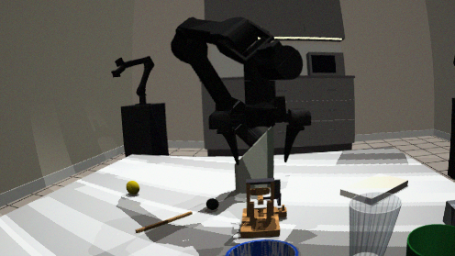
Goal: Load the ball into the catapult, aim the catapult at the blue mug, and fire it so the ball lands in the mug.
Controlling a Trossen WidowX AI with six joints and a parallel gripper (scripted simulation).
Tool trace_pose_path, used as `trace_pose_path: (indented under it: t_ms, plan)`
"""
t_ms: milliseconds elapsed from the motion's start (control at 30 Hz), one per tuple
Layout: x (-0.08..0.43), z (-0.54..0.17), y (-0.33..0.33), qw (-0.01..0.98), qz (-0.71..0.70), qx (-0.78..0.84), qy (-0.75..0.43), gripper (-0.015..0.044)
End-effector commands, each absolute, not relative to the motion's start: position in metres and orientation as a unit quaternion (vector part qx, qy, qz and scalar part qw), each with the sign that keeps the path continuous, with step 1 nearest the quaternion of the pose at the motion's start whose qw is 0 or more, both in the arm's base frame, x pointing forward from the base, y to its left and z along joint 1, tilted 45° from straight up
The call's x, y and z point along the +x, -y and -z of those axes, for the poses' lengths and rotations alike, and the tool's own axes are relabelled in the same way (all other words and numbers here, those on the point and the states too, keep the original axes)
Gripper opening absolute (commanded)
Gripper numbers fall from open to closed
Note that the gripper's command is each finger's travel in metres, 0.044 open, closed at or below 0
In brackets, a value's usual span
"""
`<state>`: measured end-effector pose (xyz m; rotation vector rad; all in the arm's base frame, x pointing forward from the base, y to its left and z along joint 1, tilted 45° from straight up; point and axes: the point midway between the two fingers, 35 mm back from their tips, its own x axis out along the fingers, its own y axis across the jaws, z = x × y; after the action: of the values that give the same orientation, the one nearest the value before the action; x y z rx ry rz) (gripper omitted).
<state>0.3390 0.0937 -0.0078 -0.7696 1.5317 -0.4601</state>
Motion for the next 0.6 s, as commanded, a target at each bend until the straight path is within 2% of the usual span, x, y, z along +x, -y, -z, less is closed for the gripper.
trace_pose_path:
  t_ms: [0, 133, 167, 567]
  plan:
    - [0.339, 0.007, -0.092, 0.632, 0.201, -0.336, -0.669, 0.0414]
    - [0.33, -0.004, -0.056, 0.636, 0.201, -0.329, -0.669, 0.0309]
    - [0.326, -0.007, -0.045, 0.637, 0.201, -0.327, -0.668, 0.03]
    - [0.242, -0.024, 0.068, 0.645, 0.224, -0.313, -0.66, 0.03]
